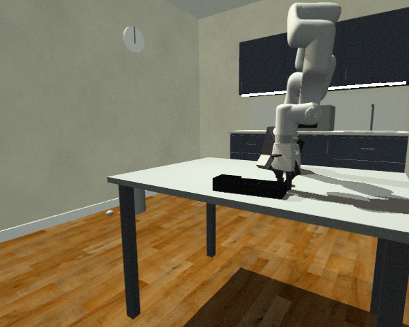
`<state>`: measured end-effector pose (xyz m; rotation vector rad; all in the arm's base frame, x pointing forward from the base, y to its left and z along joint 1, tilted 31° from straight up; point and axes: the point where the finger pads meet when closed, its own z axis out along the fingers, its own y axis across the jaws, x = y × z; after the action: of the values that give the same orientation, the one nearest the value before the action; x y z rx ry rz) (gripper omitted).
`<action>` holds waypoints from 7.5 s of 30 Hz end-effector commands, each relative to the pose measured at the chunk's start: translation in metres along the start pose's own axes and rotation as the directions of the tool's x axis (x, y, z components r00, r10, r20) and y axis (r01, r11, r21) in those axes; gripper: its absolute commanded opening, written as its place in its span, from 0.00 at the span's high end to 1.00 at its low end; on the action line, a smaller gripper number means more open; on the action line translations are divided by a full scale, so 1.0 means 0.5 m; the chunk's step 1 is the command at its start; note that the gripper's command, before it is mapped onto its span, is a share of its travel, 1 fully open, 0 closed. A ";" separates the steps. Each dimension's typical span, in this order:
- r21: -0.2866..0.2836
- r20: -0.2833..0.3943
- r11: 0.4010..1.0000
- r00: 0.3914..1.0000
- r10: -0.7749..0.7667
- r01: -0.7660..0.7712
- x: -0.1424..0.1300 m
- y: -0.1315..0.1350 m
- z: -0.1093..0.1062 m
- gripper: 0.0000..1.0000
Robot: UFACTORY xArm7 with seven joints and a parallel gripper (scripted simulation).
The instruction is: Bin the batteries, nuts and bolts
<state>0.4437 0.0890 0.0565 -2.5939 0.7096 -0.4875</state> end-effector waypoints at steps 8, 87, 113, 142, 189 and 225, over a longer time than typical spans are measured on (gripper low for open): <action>0.003 -0.005 1.000 1.000 0.000 0.000 0.002 0.000 0.000 0.70; 0.003 -0.006 1.000 1.000 0.000 0.000 0.020 0.015 -0.133 1.00; 0.003 -0.006 0.995 0.995 0.100 -0.100 0.214 0.179 -0.134 1.00; 0.025 -0.006 0.617 0.617 0.787 -0.787 0.319 0.268 -0.134 1.00; 0.007 -0.002 0.496 0.496 0.868 -0.868 0.319 0.266 -0.042 1.00; 0.007 -0.002 0.496 0.496 0.868 -0.868 0.319 0.266 -0.034 0.70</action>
<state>0.5121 -0.1057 0.0421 -1.8260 1.8544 -0.1363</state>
